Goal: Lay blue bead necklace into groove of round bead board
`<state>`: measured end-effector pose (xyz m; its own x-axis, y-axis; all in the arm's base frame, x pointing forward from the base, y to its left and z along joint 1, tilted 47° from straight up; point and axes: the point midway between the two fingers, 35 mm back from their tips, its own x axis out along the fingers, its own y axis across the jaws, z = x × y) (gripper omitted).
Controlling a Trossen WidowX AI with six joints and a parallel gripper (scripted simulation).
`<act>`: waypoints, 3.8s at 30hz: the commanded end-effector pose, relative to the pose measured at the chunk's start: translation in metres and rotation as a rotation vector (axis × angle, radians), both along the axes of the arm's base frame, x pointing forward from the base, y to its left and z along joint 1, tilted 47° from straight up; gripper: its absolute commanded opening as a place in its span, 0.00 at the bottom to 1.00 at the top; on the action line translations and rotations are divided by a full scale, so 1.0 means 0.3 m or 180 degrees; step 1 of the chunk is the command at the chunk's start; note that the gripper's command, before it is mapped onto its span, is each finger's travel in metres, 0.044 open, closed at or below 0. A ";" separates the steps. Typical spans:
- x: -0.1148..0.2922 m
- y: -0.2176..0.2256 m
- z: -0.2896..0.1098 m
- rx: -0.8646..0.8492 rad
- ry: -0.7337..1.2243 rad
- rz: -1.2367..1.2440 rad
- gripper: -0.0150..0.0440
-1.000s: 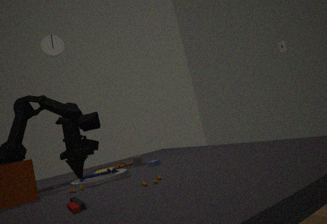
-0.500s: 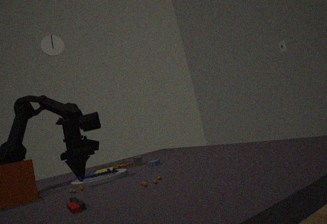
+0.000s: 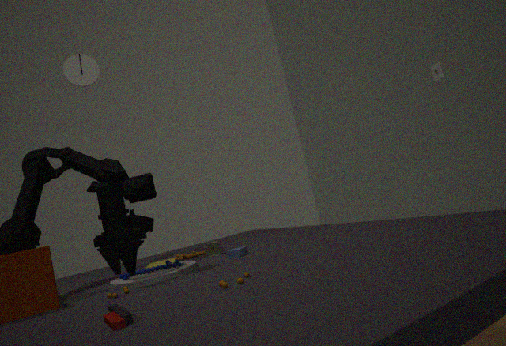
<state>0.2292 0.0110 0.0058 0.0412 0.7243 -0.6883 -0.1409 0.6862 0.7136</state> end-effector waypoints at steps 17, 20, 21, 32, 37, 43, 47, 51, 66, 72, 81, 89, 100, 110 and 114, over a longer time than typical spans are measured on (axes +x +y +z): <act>-0.001 0.000 0.000 0.0005 0.0002 0.0008 1.00; -0.001 0.000 0.000 0.0005 0.0002 0.0008 1.00; -0.001 0.000 0.000 0.0005 0.0002 0.0008 1.00; 0.131 -0.027 0.106 0.0032 0.0485 -0.0455 0.64; 0.158 -0.031 0.132 0.0038 0.0593 -0.0559 0.46; 0.159 -0.028 0.129 0.0038 0.0593 -0.0559 0.46; 0.160 0.005 0.098 0.0040 0.0592 -0.0559 0.46; 0.162 -0.014 0.114 0.0023 0.0559 -0.0550 0.46; 0.164 0.041 0.063 0.0035 0.0581 -0.0557 0.46; 0.164 0.064 0.043 0.0042 0.0591 -0.0558 0.46; 0.165 0.058 0.051 0.0032 0.0574 -0.0547 0.39; 0.165 0.058 0.051 0.0032 0.0574 -0.0547 0.30; 0.165 0.058 0.051 0.0032 0.0574 -0.0547 0.25; 0.162 0.043 0.063 0.0042 0.0592 -0.0558 0.25; 0.161 0.037 0.058 0.0040 0.0592 -0.0559 0.25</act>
<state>0.2780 0.0249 0.0236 0.0418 0.7278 -0.6845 0.1159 0.6770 0.7268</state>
